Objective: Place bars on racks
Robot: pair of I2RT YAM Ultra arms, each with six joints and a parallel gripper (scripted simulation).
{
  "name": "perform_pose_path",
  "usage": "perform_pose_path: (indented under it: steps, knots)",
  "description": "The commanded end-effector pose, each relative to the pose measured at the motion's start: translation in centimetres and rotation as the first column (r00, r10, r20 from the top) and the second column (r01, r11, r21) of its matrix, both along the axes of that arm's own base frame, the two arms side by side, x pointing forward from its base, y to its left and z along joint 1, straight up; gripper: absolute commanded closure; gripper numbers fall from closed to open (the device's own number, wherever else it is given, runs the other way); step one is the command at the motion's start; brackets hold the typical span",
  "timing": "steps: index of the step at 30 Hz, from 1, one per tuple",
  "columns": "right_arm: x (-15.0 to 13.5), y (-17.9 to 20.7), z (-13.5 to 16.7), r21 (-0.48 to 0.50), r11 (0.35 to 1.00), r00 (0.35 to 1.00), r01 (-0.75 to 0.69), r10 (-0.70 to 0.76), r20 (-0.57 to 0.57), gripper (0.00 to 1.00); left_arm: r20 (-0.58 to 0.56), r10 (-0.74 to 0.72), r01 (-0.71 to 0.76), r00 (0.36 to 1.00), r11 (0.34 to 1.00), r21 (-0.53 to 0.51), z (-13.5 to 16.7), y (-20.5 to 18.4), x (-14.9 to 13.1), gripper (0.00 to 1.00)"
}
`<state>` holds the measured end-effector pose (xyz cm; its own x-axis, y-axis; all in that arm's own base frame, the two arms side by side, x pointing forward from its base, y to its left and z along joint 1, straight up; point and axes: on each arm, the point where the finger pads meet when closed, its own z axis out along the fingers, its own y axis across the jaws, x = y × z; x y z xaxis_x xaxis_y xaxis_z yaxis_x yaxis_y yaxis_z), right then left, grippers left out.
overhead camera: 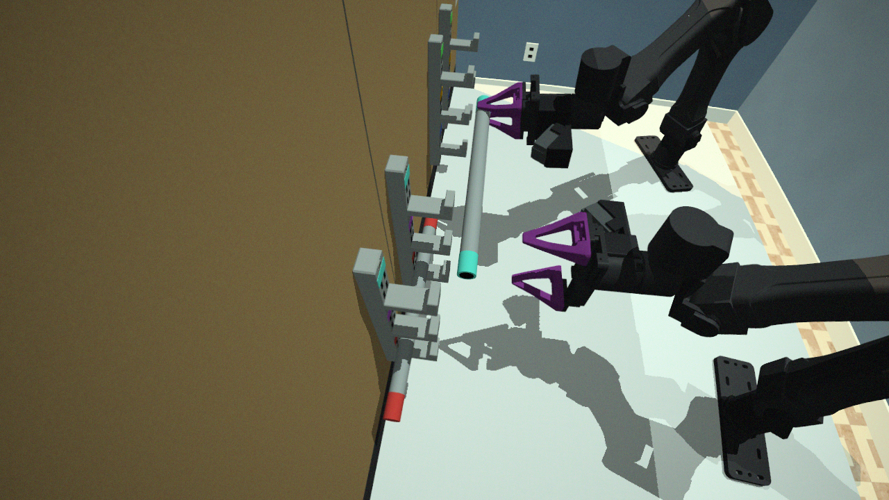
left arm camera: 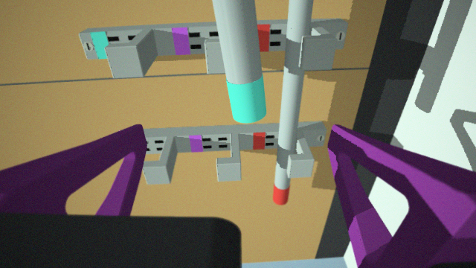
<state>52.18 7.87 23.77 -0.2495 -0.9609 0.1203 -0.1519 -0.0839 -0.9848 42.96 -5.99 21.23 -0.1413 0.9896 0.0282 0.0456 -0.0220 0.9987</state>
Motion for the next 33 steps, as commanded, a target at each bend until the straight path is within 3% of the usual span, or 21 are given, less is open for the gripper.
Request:
perform_pose_path:
  steps: [1, 33]
  knots:
    - [0.7, -0.1, 4.7, 0.084, 0.996, 0.988, 0.002, -0.015, 0.152, 1.0, 0.046, 0.002, -0.001, 0.999, 1.0, -0.022, 1.4, -0.7, 0.5, 0.0]
    - [0.6, 0.0, 4.6, 0.084, 0.996, 0.988, 0.002, -0.015, 0.152, 1.0, 0.046, 0.002, -0.001, 0.999, 1.0, -0.022, 1.2, -2.4, 1.0, 0.0]
